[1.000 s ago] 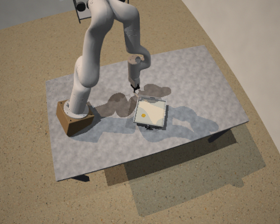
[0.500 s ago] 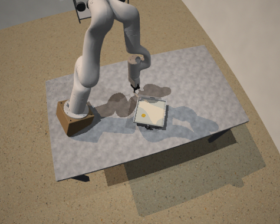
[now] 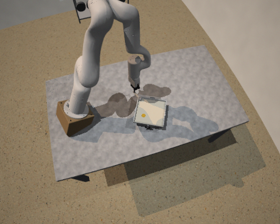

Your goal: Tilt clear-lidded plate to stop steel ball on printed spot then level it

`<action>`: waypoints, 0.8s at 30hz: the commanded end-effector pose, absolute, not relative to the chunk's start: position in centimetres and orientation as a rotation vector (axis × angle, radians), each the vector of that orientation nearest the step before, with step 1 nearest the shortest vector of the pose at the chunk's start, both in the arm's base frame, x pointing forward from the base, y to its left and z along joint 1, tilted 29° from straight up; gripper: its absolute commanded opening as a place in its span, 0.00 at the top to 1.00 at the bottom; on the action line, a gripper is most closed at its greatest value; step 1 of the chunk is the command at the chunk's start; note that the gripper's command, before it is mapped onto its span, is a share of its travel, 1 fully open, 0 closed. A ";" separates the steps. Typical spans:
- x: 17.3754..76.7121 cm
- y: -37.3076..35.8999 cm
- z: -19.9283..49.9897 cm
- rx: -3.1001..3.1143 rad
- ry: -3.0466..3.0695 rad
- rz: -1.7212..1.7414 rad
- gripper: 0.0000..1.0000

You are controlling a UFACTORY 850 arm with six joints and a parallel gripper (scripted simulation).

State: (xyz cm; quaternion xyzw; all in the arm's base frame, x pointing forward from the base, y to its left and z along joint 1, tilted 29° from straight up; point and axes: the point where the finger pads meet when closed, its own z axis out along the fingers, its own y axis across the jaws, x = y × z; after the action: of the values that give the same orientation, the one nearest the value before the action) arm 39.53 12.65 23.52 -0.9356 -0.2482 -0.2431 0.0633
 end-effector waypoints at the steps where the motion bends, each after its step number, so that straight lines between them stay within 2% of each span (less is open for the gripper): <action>1: 39.5 12.5 23.9 -2.826 -0.751 -0.737 1.00; 24: 39.5 12.2 24.2 -2.826 -0.751 -0.737 1.00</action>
State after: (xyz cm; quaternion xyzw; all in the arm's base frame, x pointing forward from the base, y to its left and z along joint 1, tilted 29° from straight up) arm 39.37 12.24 24.13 -0.9355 -0.2488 -0.2426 0.0636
